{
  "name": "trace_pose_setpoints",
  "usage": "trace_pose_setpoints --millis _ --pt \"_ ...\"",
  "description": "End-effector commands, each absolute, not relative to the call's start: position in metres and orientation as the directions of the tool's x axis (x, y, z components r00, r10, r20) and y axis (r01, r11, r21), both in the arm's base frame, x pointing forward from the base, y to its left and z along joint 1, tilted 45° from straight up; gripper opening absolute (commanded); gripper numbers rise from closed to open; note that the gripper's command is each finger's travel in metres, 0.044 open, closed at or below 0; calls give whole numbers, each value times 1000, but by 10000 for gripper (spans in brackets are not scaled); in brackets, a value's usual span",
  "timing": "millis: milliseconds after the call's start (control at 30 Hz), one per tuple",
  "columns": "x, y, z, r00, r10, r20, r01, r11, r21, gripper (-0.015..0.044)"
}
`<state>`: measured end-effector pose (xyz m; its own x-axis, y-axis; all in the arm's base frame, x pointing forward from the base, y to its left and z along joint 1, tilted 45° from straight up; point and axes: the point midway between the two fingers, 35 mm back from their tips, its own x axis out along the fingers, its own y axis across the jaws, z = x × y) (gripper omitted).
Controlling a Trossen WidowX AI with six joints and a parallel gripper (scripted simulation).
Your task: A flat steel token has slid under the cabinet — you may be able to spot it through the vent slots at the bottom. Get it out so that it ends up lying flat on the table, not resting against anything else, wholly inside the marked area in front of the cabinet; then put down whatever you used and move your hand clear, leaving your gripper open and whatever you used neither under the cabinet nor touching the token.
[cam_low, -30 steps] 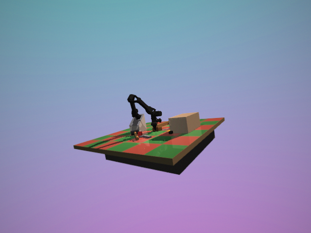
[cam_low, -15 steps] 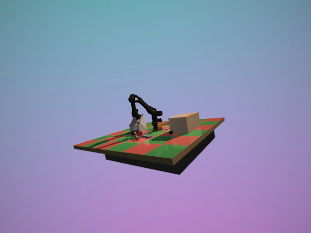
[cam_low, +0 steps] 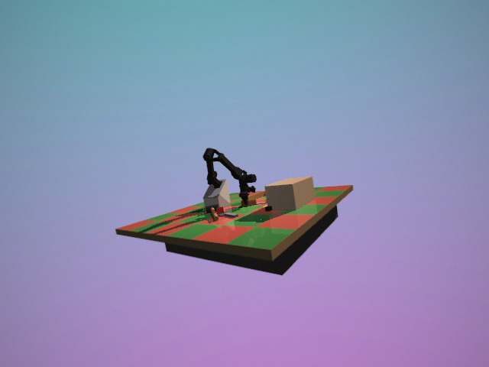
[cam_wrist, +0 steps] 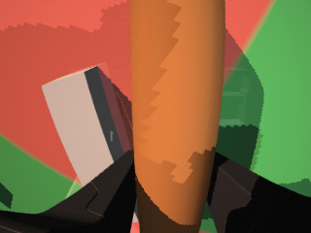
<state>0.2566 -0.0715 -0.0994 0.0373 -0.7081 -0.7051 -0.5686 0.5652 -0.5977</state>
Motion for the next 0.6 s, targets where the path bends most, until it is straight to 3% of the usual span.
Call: trace_pose_setpoints --millis 0,567 --pt "259 -67 -102 43 -703 -710 -577 563 -592 0" --pt "259 -59 -108 43 -702 -710 -577 563 -592 0"
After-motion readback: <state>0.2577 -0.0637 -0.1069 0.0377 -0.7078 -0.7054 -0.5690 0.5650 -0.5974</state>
